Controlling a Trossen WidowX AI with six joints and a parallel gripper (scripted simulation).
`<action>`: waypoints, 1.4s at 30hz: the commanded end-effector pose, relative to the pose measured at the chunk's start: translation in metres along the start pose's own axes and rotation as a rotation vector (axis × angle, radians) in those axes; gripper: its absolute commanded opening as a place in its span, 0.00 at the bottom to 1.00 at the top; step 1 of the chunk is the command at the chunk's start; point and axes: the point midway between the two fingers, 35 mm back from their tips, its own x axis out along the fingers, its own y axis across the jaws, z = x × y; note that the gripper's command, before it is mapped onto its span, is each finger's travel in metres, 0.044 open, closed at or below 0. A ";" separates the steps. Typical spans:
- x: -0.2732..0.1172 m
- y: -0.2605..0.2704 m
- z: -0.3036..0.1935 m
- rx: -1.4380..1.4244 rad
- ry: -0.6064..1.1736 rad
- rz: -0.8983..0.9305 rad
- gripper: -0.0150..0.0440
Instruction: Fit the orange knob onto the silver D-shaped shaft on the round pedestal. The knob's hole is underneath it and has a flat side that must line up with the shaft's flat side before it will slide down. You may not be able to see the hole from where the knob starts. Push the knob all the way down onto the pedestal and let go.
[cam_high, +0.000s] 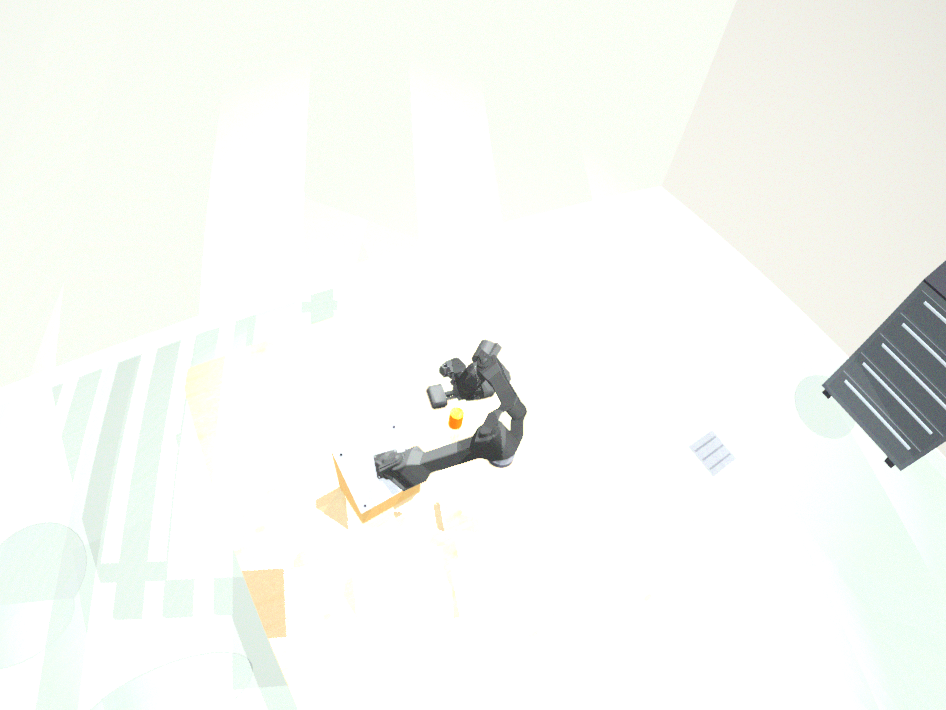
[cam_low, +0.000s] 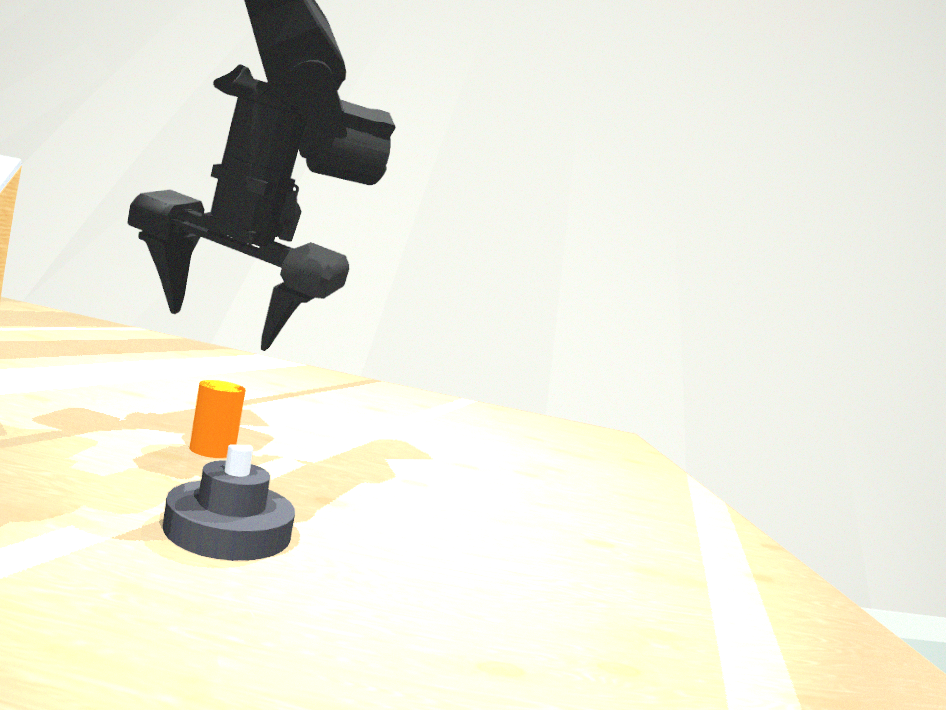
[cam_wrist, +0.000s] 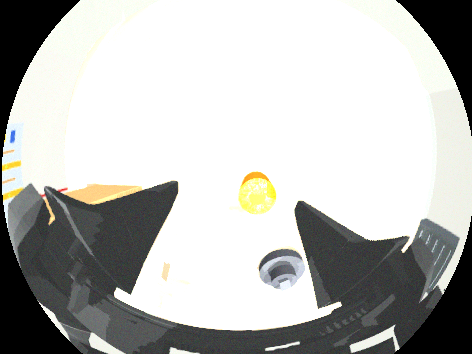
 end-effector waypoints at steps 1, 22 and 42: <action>-0.023 -0.008 0.003 -0.002 0.235 -0.148 1.00; 0.012 -0.015 -0.007 0.002 0.236 -0.149 1.00; 0.046 -0.021 -0.014 0.002 0.235 -0.149 1.00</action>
